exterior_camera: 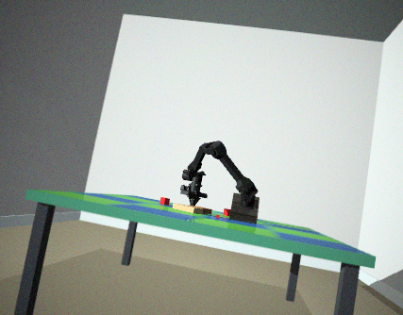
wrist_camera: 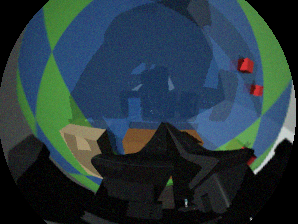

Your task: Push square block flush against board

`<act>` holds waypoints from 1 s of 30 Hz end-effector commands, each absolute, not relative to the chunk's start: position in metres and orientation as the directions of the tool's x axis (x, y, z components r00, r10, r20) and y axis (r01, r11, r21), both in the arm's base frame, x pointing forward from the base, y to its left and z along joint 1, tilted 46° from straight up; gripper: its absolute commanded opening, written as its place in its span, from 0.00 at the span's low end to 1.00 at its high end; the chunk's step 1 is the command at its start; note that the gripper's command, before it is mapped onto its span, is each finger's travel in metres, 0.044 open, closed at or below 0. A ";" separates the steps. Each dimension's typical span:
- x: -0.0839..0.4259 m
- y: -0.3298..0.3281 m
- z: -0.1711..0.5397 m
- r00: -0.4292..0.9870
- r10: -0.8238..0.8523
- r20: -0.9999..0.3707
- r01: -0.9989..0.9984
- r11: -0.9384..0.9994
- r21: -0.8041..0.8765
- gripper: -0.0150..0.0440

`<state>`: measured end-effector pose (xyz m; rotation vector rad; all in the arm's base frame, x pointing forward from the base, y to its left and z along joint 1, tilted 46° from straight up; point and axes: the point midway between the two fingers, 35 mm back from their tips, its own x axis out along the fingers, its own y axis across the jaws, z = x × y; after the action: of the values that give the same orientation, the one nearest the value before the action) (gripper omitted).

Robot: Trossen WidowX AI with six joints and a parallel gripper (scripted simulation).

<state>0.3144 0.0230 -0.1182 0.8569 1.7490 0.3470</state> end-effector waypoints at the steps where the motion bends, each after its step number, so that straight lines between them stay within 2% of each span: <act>1: 0.306 0.025 -0.118 -0.143 0.698 -0.701 0.378 0.693 0.613 0.25; 9: 0.303 0.026 -0.117 -0.143 0.698 -0.701 0.378 0.693 0.613 0.25; 30: 0.335 0.020 -0.128 -0.141 0.698 -0.702 0.377 0.694 0.614 0.25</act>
<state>0.3295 0.0209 -0.1271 0.8580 1.7598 0.3485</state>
